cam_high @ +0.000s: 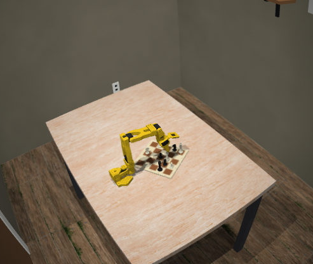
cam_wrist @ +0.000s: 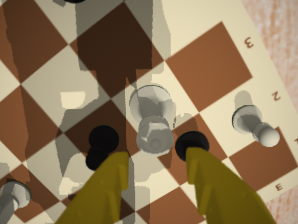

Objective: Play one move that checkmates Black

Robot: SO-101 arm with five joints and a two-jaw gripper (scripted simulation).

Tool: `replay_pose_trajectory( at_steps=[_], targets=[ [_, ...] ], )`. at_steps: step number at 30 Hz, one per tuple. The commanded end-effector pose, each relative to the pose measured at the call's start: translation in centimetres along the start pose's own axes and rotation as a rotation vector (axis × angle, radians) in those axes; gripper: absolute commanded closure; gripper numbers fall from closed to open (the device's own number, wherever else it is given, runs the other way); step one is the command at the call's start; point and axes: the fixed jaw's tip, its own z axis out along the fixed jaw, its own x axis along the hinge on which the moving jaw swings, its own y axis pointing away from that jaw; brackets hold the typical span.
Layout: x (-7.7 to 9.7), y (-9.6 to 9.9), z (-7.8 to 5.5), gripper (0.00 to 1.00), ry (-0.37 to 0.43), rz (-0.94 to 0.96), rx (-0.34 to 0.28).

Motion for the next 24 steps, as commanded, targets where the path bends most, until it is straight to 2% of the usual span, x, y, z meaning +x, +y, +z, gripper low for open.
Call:
replay_pose_trajectory(
  at_steps=[1, 8, 17, 24],
  targets=[
    [0.1, 0.2, 0.8, 0.88, -0.02, 0.003, -0.003],
    [0.5, 0.2, 2.4, 0.88, -0.02, 0.003, -0.003],
    [0.7, 0.2, 3.3, 0.88, -0.02, 0.003, -0.003],
    [0.8, 0.2, 3.5, 0.88, -0.02, 0.003, -0.003]
  ],
)
